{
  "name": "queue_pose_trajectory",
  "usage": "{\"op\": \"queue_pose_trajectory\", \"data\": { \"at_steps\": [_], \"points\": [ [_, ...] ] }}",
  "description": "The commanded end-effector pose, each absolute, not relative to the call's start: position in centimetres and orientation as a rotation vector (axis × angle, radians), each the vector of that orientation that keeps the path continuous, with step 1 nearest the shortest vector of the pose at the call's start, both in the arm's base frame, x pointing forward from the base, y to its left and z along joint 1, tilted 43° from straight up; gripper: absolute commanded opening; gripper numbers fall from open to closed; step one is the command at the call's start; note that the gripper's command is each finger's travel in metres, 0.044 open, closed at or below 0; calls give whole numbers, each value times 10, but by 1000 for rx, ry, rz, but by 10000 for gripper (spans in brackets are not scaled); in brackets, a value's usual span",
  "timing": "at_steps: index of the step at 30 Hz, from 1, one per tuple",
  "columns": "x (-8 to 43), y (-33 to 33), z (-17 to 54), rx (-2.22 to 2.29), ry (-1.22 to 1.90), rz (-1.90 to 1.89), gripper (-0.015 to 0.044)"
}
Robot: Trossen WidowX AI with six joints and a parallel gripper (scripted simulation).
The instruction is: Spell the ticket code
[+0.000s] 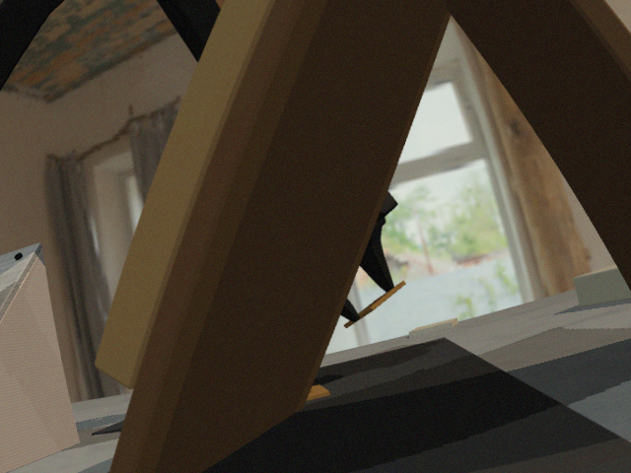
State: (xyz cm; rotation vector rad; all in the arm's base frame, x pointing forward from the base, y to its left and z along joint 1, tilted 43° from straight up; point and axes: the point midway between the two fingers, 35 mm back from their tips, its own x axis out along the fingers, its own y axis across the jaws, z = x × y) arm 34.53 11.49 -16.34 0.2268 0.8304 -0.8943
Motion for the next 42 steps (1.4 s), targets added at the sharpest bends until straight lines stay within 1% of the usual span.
{"op": "queue_pose_trajectory", "data": {
  "at_steps": [1, 21, 35, 42],
  "points": [
    [352, 118, -154, 138, 815, -808, 0],
    [379, 128, -97, -300, 675, -526, 0],
    [383, 128, -51, -605, 567, -461, 0],
    [383, 127, -47, -625, 561, -460, 0]
  ]
}}
